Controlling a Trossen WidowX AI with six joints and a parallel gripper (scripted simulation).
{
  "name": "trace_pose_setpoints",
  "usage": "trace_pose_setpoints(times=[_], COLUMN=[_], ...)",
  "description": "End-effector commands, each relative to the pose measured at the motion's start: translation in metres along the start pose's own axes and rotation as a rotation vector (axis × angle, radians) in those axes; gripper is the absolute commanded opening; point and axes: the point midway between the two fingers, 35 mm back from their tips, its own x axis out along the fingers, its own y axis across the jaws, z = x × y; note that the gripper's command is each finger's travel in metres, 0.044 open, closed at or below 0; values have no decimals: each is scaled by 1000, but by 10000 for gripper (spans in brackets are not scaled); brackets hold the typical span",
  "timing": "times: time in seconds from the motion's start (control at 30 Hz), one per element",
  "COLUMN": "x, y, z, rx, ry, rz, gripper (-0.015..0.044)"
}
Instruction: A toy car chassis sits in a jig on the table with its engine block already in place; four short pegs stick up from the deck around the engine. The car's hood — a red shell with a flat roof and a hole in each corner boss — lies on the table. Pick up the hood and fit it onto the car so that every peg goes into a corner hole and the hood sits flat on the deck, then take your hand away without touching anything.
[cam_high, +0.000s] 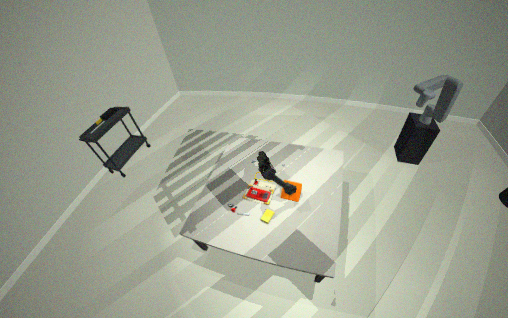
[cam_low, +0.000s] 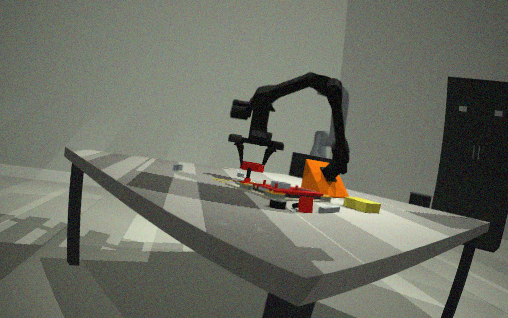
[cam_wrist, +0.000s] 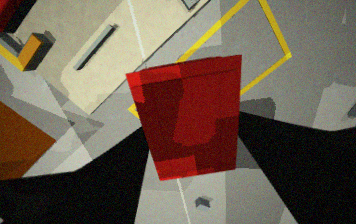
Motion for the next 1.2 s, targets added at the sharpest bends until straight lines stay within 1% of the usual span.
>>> trace_pose_setpoints(times=[0.0, 0.4, 0.63, 0.67, 1.17], x=[-14, -43, -50, -45, -50], y=[-2, -1, -1, -1, 1], z=[1, 1, 1, 1, 43], rx=[-11, -10, -10, 0, 211], ry=[9, 10, 10, 2, 12], rz=[-11, -11, -11, -6, -14], gripper=[0, 0, 0, 0, 0])
